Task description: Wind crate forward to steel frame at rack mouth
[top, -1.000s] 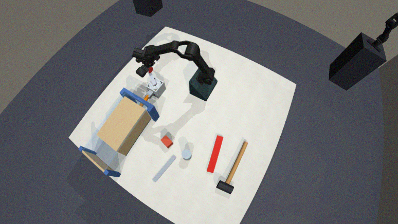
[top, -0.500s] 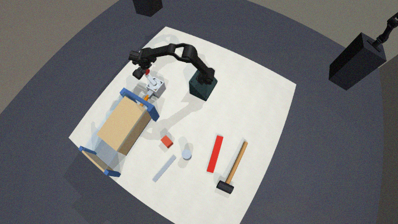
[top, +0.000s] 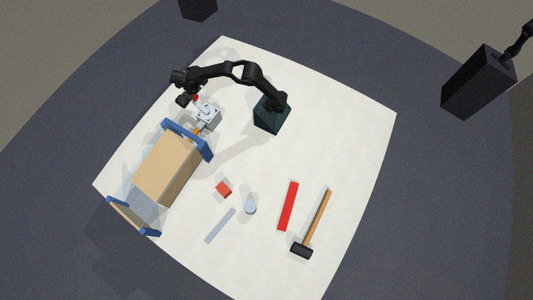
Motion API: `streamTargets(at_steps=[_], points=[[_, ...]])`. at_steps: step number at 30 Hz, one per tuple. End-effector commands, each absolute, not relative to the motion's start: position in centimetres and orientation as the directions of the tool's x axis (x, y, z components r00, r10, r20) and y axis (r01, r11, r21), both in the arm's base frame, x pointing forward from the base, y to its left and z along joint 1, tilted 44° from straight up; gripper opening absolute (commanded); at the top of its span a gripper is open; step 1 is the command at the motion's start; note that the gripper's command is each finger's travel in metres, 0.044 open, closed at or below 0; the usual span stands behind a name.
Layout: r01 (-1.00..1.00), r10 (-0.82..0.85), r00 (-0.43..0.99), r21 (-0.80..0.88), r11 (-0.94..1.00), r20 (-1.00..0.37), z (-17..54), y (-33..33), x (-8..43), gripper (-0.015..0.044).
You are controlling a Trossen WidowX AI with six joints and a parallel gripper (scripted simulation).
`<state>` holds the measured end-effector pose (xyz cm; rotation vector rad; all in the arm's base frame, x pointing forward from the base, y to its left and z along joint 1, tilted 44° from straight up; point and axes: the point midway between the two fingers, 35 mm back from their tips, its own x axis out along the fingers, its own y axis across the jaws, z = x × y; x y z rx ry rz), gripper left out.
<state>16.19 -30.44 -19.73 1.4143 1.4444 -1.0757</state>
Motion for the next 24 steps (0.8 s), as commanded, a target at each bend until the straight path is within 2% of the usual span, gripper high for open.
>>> streamTargets(at_steps=[1, 24], points=[[1.000, 0.294, 0.013, 0.018, 0.016, -0.956, -19.7, -30.2, 18.6, 0.0000], [1.000, 0.295, 0.015, 0.021, 0.016, -0.955, -19.2, -29.7, 21.8, 0.0000]])
